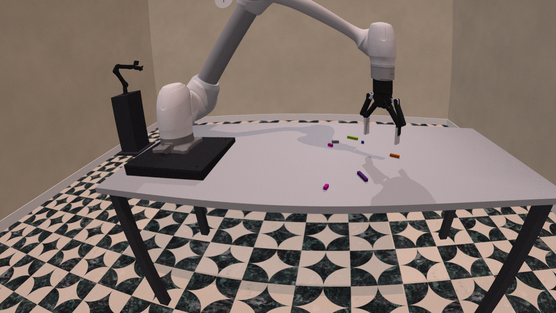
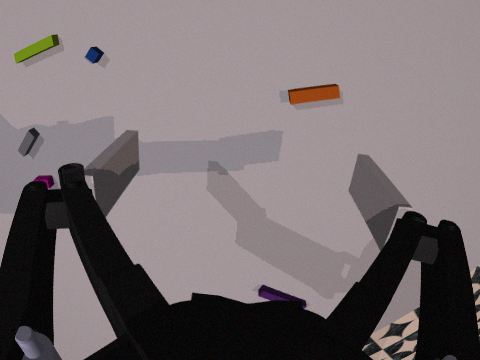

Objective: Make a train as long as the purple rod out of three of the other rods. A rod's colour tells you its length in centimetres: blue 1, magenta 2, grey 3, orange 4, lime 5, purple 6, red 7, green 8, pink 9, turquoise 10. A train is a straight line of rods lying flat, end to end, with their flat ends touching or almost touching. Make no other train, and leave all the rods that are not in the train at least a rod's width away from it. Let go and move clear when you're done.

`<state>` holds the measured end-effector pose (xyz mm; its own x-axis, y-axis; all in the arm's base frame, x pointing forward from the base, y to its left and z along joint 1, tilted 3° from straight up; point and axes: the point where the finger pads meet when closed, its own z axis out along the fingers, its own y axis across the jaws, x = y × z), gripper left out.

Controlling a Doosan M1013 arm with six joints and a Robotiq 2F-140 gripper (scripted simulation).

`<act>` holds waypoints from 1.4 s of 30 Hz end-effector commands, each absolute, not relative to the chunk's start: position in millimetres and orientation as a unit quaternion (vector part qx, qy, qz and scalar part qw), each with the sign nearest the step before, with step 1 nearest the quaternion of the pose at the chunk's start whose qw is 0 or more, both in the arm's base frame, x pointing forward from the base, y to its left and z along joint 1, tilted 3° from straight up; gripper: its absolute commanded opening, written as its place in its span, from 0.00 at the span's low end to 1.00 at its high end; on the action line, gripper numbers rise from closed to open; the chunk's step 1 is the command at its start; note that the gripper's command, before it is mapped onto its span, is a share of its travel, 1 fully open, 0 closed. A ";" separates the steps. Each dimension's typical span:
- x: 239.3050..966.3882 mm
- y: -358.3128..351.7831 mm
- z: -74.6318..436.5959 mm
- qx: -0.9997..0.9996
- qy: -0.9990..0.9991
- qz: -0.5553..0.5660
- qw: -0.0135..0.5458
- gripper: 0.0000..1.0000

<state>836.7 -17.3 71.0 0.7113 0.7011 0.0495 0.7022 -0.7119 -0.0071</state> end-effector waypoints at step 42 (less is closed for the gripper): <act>816.0 -54.4 69.5 -0.987 -0.161 -0.018 0.017 1.00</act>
